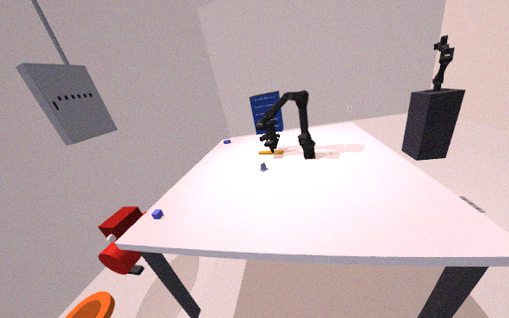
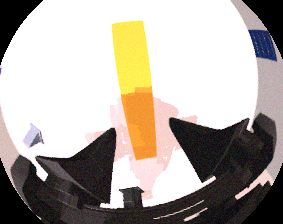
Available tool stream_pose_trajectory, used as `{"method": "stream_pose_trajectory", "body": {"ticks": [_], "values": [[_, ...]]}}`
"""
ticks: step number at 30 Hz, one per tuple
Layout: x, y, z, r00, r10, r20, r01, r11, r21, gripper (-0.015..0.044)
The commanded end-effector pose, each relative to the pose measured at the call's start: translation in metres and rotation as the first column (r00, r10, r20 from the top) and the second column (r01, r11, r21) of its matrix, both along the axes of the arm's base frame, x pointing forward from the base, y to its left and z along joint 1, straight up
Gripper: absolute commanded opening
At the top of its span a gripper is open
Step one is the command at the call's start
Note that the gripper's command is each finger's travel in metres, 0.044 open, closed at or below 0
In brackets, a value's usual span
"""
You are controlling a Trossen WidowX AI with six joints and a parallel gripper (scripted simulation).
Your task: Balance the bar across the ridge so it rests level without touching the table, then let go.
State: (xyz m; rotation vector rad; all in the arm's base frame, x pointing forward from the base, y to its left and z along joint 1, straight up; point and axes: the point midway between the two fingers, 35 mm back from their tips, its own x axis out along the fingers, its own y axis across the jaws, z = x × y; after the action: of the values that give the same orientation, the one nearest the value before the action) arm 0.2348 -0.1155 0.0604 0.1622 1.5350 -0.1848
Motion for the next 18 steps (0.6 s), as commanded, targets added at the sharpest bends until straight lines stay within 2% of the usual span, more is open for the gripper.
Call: {"method": "stream_pose_trajectory", "body": {"ticks": [1, 18], "values": [[-0.0008, 0.0011, -0.0078, 1.000, 0.007, -0.002, -0.007, 1.000, 0.005, 0.0315], [-0.0009, 0.0011, -0.0135, 1.000, 0.007, -0.002, -0.007, 1.000, 0.005, 0.0315]]}}
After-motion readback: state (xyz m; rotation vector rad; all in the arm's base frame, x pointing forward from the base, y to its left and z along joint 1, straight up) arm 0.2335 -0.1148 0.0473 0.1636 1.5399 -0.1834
